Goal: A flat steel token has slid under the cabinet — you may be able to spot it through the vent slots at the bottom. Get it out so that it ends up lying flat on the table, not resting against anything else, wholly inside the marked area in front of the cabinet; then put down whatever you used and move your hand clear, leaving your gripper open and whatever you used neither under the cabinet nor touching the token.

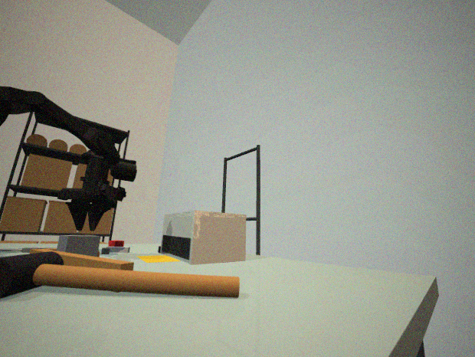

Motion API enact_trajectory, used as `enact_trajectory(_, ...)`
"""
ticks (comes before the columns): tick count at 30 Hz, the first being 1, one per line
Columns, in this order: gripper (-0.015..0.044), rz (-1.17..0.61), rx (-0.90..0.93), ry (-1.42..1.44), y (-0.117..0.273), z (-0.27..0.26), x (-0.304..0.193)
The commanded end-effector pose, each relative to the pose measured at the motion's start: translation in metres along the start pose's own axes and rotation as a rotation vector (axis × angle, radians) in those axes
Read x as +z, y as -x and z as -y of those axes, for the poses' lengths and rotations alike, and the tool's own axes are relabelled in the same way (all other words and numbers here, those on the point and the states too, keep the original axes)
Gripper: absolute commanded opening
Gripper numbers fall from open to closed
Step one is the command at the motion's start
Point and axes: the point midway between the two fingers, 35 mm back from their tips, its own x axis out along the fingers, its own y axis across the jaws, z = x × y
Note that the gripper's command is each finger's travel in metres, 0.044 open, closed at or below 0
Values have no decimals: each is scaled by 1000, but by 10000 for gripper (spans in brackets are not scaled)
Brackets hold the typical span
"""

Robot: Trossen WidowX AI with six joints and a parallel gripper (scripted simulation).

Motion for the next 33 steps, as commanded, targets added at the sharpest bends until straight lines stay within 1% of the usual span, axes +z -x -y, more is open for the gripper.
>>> enact_trajectory(1,270,-4,4,-36,0,0,-1)
enact_trajectory(33,270,-4,3,-290,0,0,0)
